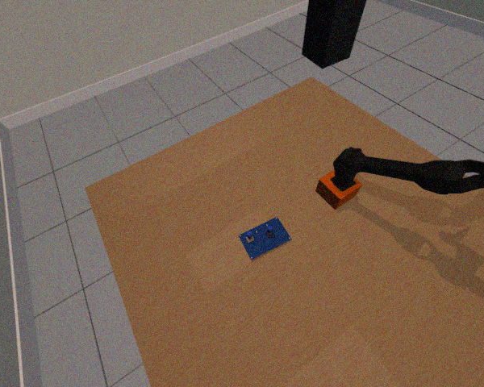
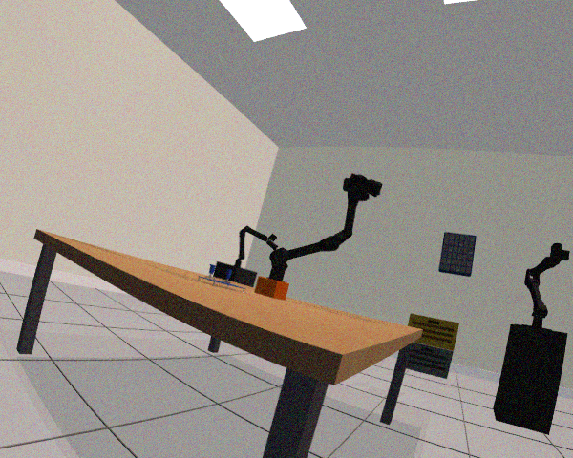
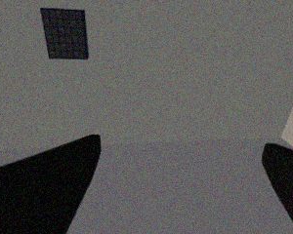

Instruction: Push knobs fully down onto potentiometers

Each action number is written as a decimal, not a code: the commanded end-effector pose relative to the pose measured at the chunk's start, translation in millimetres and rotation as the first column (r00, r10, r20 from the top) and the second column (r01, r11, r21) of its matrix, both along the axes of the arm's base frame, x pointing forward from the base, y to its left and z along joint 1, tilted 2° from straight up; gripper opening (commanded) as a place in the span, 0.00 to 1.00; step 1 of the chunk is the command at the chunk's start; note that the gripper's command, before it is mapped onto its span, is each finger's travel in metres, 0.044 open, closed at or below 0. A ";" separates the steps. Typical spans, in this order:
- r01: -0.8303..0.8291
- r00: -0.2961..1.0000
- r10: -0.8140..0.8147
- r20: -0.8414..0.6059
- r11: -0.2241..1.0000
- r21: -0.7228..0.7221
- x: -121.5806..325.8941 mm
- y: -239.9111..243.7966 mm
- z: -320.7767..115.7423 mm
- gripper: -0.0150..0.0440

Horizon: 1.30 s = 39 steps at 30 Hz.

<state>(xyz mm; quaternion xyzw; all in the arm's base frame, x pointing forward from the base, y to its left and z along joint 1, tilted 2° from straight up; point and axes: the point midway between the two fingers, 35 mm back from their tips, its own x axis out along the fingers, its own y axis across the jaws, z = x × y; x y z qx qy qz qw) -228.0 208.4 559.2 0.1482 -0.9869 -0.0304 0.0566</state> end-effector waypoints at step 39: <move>-0.008 0.747 0.394 -0.535 0.811 0.585 96.1 -250.8 84.5 0.25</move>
